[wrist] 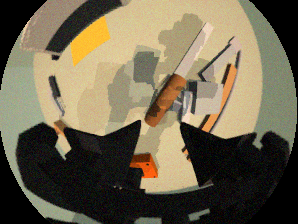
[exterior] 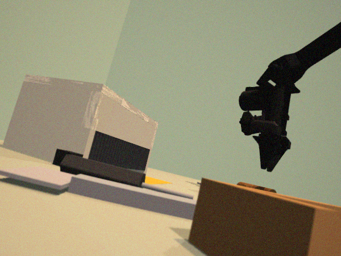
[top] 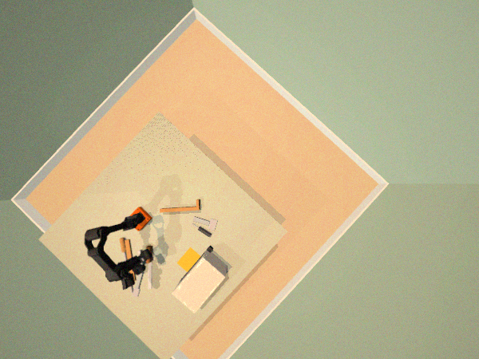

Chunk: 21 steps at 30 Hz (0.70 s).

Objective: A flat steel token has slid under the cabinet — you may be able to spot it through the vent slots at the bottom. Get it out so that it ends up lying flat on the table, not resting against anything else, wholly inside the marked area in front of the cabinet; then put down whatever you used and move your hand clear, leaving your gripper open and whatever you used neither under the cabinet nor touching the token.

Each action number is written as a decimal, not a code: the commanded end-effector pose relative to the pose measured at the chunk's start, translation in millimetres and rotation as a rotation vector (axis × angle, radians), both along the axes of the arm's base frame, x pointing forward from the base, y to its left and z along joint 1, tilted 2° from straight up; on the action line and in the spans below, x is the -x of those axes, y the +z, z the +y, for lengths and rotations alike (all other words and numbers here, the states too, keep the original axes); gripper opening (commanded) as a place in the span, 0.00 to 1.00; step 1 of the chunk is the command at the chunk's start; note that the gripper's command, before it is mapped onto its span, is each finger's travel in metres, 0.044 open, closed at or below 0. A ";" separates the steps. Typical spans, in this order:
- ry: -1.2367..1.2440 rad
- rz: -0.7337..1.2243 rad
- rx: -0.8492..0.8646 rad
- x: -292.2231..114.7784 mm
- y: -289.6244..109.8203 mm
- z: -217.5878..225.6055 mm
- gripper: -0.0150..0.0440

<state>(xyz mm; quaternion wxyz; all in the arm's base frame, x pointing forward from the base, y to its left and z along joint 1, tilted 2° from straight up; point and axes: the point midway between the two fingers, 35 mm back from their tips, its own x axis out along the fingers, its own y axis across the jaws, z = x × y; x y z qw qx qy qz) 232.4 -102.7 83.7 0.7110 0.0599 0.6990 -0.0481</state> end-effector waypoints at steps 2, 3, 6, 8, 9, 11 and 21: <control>-0.044 0.001 -0.001 0.0 0.2 0.0 0.71; -0.052 0.001 -0.001 0.0 0.2 0.0 0.71; -0.076 0.002 -0.002 0.0 0.2 0.0 0.71; -0.092 0.002 -0.002 0.0 0.2 0.0 0.71; -0.099 0.002 -0.002 0.0 0.2 0.0 0.71; -0.115 0.002 -0.002 0.0 0.2 0.0 0.71; -0.195 0.003 -0.004 0.0 0.2 0.0 0.71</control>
